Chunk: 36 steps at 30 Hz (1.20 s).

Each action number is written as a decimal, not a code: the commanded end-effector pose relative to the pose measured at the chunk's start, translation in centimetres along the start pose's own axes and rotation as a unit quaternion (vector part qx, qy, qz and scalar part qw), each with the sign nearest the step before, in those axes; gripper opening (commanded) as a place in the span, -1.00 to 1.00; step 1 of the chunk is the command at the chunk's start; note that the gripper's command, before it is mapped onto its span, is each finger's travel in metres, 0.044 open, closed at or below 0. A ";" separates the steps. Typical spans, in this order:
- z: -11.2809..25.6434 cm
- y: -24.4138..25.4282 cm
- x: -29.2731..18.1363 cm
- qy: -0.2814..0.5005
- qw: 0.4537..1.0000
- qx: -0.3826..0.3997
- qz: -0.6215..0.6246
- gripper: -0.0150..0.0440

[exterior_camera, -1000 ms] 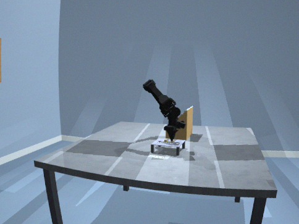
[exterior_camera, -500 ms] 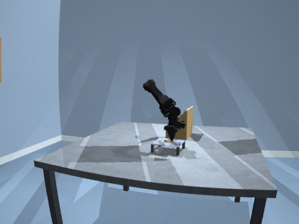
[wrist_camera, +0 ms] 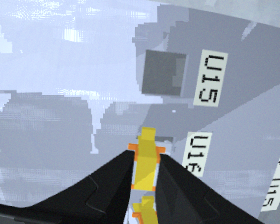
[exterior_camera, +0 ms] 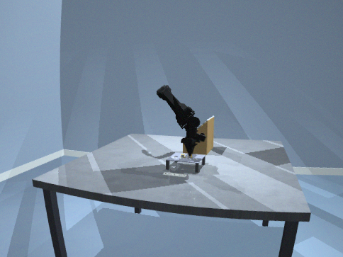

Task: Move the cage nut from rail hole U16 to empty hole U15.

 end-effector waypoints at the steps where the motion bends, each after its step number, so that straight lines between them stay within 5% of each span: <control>1: 0.0 0.1 0.0 0.003 1.000 -0.004 0.002 -0.39; 36: 0.1 0.7 0.1 0.008 1.000 -0.028 0.002 -0.39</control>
Point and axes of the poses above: the point midway between the two fingers, 35 mm back from their tips, its own z axis back along the fingers, its own y axis across the jaws, x = y × z, the point moved 8 cm from there along z, back along the fingers, and after that the axes turned 12 degrees about z, right-handed, at the moved point
